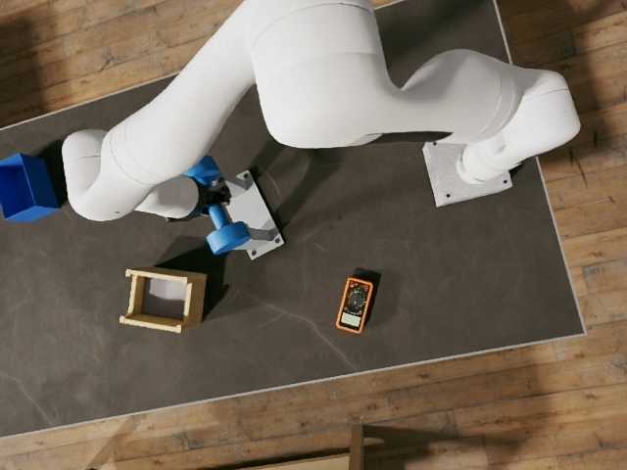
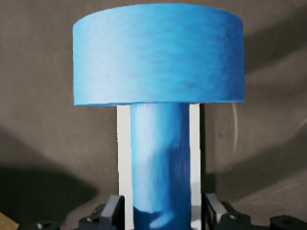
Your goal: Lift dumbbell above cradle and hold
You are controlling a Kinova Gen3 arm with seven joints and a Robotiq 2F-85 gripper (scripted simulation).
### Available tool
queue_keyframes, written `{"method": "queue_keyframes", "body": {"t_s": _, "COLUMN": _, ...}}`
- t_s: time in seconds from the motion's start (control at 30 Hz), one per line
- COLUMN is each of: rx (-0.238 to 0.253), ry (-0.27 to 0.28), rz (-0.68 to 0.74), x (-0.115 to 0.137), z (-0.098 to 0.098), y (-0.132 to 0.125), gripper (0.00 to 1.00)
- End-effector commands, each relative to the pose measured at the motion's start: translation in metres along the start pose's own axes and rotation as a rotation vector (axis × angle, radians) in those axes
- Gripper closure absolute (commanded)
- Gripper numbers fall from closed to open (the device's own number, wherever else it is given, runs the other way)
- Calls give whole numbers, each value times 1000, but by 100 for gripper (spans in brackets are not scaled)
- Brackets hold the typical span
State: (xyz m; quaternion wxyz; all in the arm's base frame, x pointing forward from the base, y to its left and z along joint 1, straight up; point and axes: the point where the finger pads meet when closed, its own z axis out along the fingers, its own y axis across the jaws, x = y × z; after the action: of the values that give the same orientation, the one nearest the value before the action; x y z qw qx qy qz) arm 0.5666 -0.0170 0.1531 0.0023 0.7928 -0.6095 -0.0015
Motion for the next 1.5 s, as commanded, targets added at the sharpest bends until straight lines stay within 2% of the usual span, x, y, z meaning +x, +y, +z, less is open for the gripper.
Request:
{"method": "queue_keyframes", "body": {"t_s": 0.0, "rx": 2, "ry": 1, "rz": 0, "x": 0, "z": -1, "y": 0, "gripper": 90}}
{"method": "queue_keyframes", "body": {"t_s": 1.0, "rx": 2, "ry": 1, "rz": 0, "x": 0, "z": -2, "y": 0, "gripper": 90}}
{"method": "queue_keyframes", "body": {"t_s": 1.47, "rx": 3, "ry": 1, "rz": 0, "x": 0, "z": -13, "y": 0, "gripper": 90}}
